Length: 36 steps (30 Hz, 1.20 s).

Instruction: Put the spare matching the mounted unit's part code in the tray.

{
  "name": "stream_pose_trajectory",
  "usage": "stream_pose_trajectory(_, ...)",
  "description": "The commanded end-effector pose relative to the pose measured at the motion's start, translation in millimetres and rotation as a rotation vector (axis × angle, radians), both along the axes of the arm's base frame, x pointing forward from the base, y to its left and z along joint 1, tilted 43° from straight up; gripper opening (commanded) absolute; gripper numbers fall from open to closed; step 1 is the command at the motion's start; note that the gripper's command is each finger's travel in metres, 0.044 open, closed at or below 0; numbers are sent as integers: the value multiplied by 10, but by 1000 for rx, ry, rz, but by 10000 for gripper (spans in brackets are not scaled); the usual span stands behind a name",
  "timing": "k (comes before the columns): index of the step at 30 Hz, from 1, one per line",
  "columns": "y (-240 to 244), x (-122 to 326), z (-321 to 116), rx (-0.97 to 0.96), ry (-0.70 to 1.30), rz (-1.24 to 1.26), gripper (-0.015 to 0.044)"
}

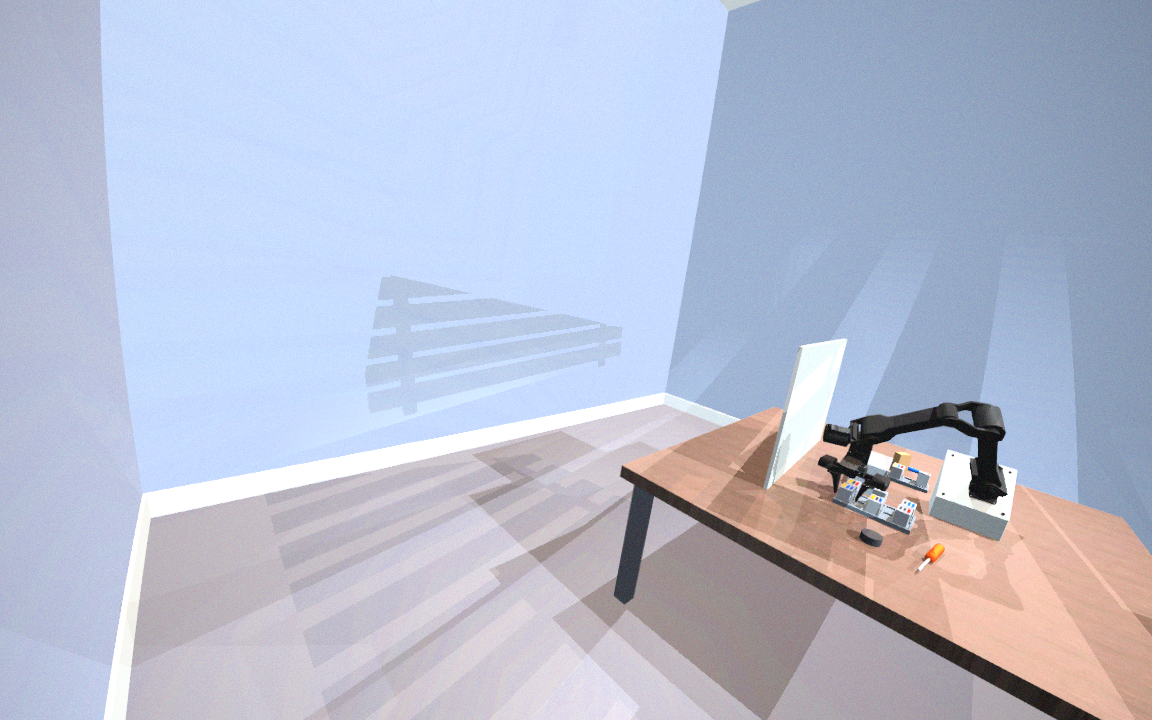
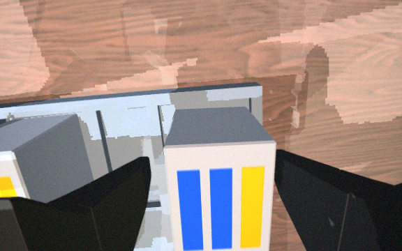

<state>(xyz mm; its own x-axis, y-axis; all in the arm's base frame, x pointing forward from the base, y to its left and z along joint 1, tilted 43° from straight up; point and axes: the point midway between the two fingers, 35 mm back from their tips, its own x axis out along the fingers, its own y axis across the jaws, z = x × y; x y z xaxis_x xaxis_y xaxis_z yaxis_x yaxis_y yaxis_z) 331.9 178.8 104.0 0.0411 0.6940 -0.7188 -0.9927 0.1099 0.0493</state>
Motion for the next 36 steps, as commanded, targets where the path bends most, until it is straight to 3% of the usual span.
stream_pose_trajectory(1, 0, 0, 0, 0, 0, 0, 195)
stream_pose_trajectory(11, 0, 0, 0, 0, 0, 0, 109)
stream_pose_trajectory(15, 0, 0, 0, 0, 0, 0, 4)
stream_pose_trajectory(25, -34, 4, 31, -1, 1, 0, 0)
stream_pose_trajectory(36, -547, -25, 541, -8, 7, -4, 0)
